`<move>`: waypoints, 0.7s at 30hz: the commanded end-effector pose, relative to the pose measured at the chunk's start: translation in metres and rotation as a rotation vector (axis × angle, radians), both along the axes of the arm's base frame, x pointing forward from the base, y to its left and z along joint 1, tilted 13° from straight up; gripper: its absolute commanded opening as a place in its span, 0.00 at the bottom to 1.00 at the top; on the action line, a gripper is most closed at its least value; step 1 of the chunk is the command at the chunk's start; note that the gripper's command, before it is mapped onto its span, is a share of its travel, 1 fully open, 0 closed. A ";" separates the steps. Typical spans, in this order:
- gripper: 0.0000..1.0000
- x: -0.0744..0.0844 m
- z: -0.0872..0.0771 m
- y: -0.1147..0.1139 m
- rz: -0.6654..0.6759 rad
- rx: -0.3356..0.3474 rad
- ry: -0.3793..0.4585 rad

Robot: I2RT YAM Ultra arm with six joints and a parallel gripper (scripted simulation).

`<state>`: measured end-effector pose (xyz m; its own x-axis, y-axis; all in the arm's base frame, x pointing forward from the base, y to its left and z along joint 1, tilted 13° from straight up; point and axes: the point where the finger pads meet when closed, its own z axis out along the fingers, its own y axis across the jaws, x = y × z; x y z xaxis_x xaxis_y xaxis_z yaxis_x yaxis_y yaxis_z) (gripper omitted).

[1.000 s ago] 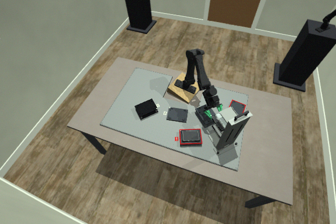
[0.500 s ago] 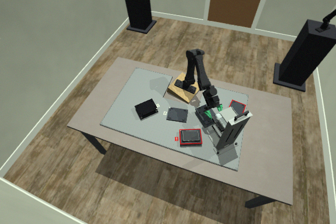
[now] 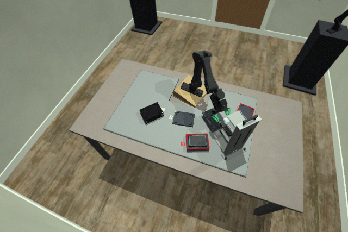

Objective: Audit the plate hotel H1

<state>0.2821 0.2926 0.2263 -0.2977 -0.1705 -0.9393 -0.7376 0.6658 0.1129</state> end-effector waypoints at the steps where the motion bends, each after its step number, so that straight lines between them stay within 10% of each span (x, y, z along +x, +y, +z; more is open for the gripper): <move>1: 0.86 0.001 0.023 0.006 0.003 0.037 -0.040; 21: 1.00 0.001 0.010 0.002 -0.001 0.018 -0.020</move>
<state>0.2822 0.2926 0.2261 -0.2982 -0.1708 -0.9391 -0.7372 0.6662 0.1129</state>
